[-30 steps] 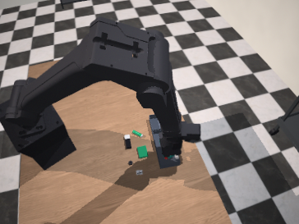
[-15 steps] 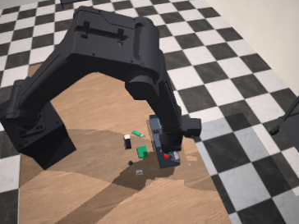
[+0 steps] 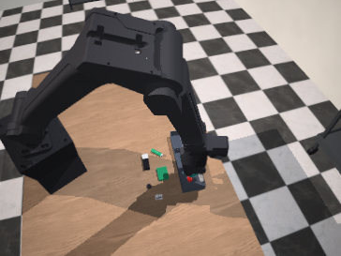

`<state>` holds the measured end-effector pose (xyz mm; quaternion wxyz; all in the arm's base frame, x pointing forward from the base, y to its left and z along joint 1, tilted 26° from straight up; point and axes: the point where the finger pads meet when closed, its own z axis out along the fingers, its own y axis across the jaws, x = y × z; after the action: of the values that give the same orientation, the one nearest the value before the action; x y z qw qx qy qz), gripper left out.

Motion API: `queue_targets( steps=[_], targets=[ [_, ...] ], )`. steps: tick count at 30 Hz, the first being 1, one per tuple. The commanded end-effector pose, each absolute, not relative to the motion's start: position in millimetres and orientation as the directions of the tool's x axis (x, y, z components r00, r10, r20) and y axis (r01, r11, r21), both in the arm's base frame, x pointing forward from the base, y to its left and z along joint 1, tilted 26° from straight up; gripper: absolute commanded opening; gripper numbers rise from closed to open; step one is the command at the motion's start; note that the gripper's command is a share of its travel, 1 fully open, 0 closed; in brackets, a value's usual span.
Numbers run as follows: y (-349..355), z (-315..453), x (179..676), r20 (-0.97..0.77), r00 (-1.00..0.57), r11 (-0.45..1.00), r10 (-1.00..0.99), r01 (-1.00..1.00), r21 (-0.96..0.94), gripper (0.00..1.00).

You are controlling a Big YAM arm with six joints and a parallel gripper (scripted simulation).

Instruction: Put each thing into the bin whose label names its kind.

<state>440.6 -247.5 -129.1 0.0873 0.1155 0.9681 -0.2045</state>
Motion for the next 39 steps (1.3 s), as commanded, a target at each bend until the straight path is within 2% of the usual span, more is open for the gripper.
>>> queue_targets(
  steps=[1, 3, 10, 20, 25, 33, 39],
  targets=[
    [-232, -132, 441, -0.248, -0.943, 0.88, 0.223, 0.304, -0.365, 0.27],
    [-232, -132, 441, -0.248, -0.943, 0.88, 0.223, 0.304, -0.365, 0.27],
    [-181, -157, 415, -0.327, -0.831, 0.79, 0.45, 0.541, -0.289, 0.27],
    [-124, -180, 389, -0.369, -0.735, 0.712, 0.569, 0.664, -0.226, 0.27],
    [-88, -195, 372, -0.391, -0.64, 0.627, 0.662, 0.758, -0.18, 0.27],
    [-103, -179, 387, -0.428, -0.514, 0.519, 0.743, 0.847, -0.117, 0.27],
    [-91, -192, 380, -0.405, -0.552, 0.546, 0.729, 0.826, -0.144, 0.27]
  ],
)
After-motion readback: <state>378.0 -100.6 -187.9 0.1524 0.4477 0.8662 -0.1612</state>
